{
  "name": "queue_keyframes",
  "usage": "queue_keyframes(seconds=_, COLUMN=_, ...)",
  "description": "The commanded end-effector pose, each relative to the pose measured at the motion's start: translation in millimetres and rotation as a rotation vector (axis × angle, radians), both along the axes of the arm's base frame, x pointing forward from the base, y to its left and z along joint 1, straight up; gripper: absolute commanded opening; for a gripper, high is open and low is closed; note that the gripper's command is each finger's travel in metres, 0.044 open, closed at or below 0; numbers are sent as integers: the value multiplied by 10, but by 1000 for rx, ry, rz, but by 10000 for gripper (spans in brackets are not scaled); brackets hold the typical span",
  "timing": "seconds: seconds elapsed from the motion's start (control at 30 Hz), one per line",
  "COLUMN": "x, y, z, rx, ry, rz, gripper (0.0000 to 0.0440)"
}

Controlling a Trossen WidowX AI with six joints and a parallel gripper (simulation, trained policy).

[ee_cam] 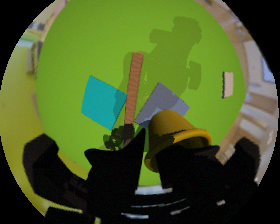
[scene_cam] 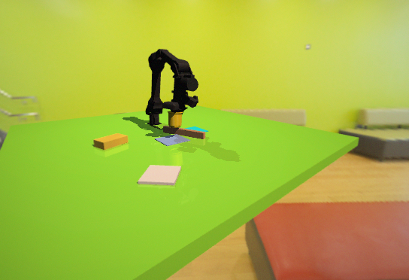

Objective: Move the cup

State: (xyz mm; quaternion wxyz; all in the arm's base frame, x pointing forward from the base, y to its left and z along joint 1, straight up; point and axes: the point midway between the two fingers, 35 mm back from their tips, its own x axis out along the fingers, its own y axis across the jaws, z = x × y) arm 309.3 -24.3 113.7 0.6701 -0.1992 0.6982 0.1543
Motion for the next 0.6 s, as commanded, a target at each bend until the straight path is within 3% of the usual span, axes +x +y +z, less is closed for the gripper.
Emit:
queue_keyframes(seconds=0.0, x=26, y=91, z=97, rx=4, ry=-27, rz=21, gripper=16)
queue_keyframes(seconds=0.57, x=7, y=629, z=209, rx=13, ry=-99, rz=112, gripper=0)
